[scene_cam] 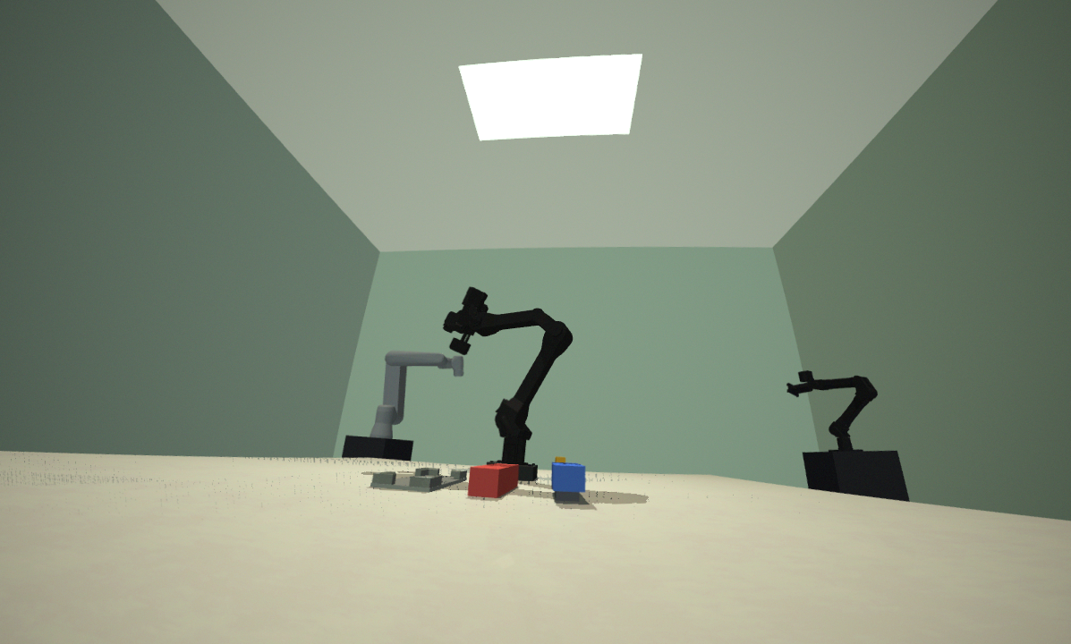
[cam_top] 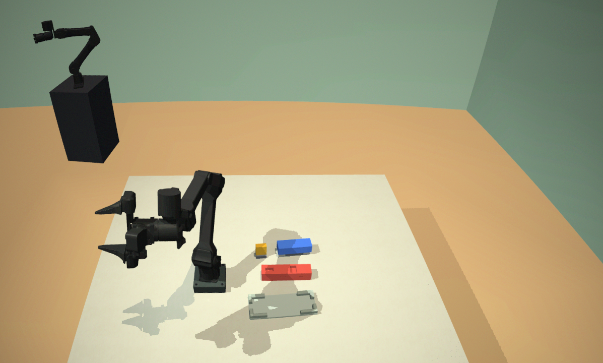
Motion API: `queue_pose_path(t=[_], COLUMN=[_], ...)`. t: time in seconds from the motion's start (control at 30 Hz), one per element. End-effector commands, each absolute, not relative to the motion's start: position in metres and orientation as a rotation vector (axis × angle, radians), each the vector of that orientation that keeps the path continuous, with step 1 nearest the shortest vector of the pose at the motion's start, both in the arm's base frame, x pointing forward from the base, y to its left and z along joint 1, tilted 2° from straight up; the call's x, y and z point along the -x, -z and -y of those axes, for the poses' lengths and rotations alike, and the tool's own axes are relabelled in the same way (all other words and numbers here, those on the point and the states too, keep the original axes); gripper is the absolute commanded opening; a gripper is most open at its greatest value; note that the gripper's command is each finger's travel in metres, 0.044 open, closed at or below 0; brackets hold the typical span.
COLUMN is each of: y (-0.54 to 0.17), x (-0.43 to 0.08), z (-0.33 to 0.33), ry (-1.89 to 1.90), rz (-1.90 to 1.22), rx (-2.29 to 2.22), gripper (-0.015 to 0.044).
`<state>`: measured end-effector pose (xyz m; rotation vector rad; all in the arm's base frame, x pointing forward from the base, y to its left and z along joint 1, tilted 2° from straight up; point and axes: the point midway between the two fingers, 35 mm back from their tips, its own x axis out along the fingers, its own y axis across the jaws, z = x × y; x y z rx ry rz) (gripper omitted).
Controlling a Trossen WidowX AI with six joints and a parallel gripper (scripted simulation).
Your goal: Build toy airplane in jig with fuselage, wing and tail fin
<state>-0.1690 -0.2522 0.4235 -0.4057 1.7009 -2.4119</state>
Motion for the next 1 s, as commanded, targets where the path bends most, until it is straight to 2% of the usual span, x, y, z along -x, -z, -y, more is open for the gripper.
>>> queue_pose_path(t=[0.0,0.23,0.47,0.73,0.97], y=[-0.41,-0.372,-0.326,-0.278,-0.233], x=[0.128,0.03,-0.082,-0.196,-0.272], z=[0.297,0.353,0.365,0.325,0.256], ry=[2.219,1.839,1.447,1.056,0.712], rz=[-1.574,-1.366,-1.2,-1.077,-1.055], rx=[0.526,0.636,0.639,0.577,0.478], gripper=[0.044,0.044,0.044,0.044,0.044])
